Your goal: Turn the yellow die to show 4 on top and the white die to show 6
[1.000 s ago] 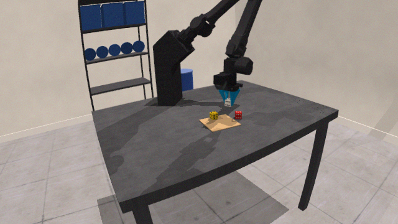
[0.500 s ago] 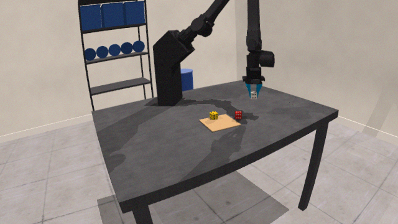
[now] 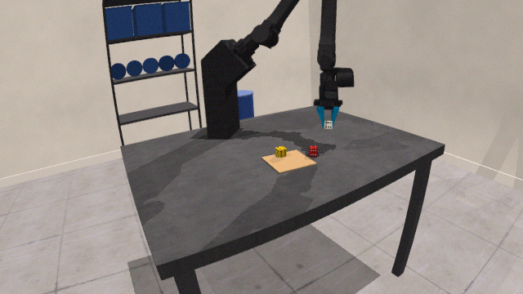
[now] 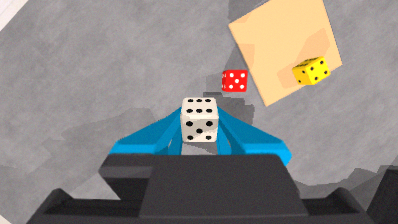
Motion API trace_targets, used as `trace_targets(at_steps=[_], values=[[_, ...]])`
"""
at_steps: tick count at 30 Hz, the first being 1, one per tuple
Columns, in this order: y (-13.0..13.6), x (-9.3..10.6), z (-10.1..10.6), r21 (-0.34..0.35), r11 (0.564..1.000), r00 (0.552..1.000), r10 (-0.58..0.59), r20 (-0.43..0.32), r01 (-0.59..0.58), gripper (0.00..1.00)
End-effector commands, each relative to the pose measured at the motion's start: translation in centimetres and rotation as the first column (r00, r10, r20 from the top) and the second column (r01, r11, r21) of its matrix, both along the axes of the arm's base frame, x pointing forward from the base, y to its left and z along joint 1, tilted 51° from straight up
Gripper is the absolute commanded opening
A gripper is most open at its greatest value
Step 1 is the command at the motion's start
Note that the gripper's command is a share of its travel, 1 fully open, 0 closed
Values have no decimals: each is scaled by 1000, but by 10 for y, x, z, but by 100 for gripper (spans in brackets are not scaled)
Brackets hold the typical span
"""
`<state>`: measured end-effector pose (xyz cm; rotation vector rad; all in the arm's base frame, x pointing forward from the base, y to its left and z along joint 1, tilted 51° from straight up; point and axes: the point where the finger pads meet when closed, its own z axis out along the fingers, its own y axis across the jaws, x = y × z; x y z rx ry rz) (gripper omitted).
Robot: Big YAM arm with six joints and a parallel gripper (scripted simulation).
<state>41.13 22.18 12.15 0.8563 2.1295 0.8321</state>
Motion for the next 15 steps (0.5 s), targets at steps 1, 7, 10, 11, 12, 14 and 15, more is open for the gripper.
trace_targets(at_steps=[1, 7, 10, 11, 12, 14, 15], values=[[8, 1, 1, 7, 995, 992, -100, 81, 100, 25], [9, 3, 8, -40, 926, 889, -348, 299, 376, 25], [9, 3, 7, -67, 886, 835, -404, 373, 458, 25], [8, 3, 7, -67, 876, 822, -418, 387, 477, 25], [8, 2, 7, -67, 868, 812, -428, 397, 491, 25], [4, 1, 3, -76, 858, 802, -439, 405, 508, 25], [4, 1, 3, -76, 858, 802, -439, 405, 508, 25]])
